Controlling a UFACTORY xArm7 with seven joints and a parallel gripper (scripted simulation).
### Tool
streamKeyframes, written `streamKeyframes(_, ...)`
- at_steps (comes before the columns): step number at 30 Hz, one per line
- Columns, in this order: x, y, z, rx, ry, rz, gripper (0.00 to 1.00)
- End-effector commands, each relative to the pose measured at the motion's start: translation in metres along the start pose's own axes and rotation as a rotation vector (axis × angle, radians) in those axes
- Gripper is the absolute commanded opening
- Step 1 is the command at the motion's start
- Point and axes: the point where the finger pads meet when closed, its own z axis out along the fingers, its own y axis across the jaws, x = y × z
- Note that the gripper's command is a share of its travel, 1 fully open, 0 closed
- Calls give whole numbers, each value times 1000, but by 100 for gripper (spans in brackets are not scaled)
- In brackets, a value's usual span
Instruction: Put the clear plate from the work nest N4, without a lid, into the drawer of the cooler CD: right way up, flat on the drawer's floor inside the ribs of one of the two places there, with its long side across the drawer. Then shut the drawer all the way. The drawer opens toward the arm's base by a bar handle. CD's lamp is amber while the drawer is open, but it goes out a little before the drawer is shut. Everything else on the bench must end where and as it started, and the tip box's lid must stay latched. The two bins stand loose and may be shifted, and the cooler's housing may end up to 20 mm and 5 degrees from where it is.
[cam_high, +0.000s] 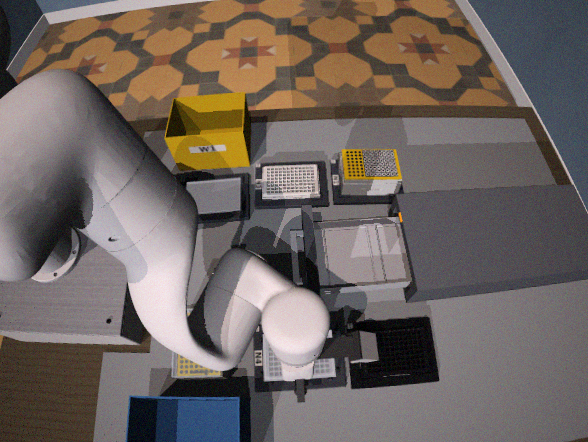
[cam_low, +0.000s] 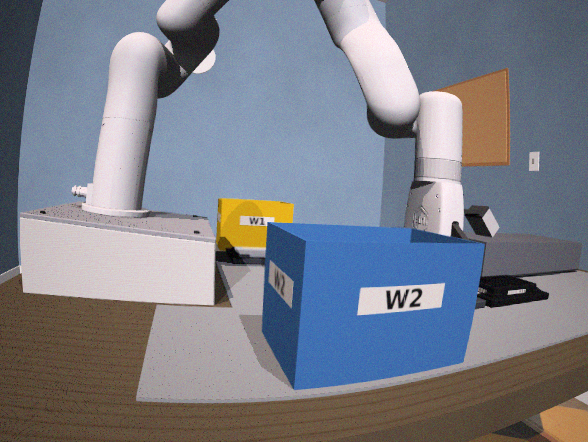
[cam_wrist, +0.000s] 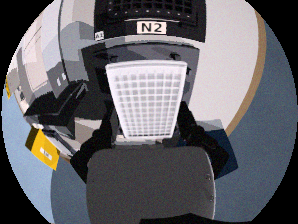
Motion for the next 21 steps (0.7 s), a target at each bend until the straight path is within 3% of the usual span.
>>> streamKeyframes(1,2,1,-2,-2,4,0,0)
streamKeyframes(21,2,1,-4,-2,4,0,0)
